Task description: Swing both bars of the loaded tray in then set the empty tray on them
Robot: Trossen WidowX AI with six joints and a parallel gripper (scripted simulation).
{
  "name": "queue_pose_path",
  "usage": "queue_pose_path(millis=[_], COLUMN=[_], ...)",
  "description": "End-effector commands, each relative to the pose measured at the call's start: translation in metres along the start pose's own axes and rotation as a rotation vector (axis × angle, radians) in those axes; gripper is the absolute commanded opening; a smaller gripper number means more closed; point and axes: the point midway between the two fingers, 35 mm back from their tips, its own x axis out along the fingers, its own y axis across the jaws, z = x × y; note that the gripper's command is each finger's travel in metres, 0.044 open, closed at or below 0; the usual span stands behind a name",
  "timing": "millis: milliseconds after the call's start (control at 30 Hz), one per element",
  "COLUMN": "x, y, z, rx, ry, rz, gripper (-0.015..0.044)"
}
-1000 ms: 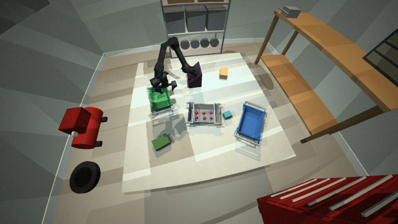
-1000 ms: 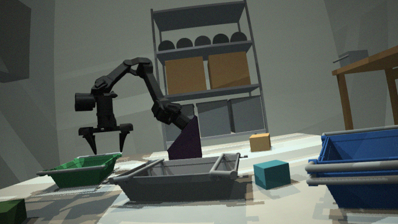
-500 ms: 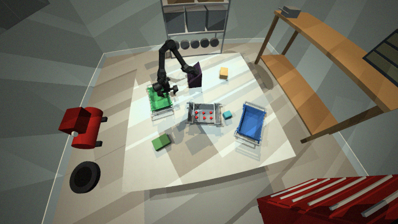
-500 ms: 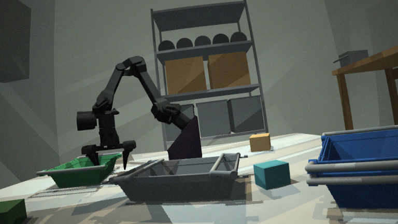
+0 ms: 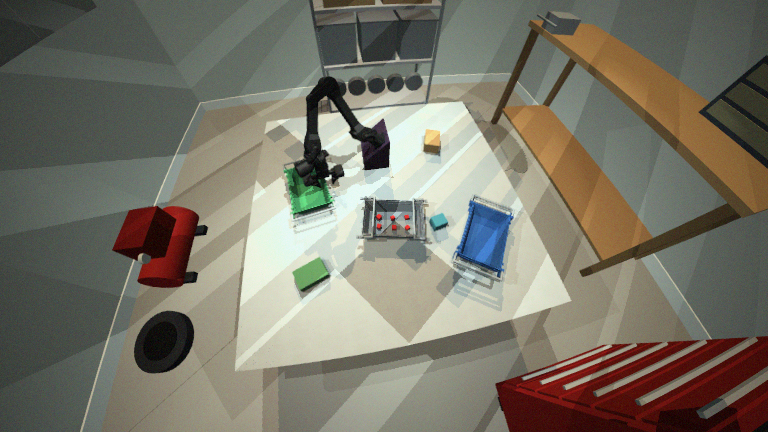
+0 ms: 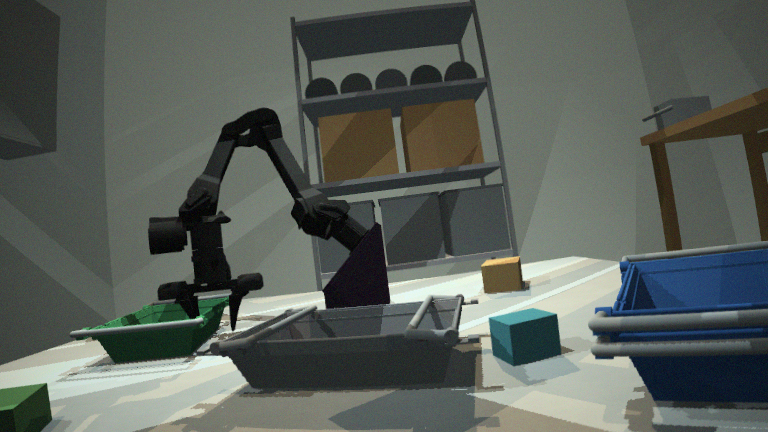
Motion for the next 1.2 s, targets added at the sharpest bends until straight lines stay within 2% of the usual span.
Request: queue_pose_path(millis=[0,1167], x=[0.0004,-0.0082], y=[-0.0001,0.0006], z=[-0.0008,-0.0024], rx=[-0.005,-0.004], ry=[0.005,0.005], rz=[0.0,-0.002], gripper=[0.0243,0.0009])
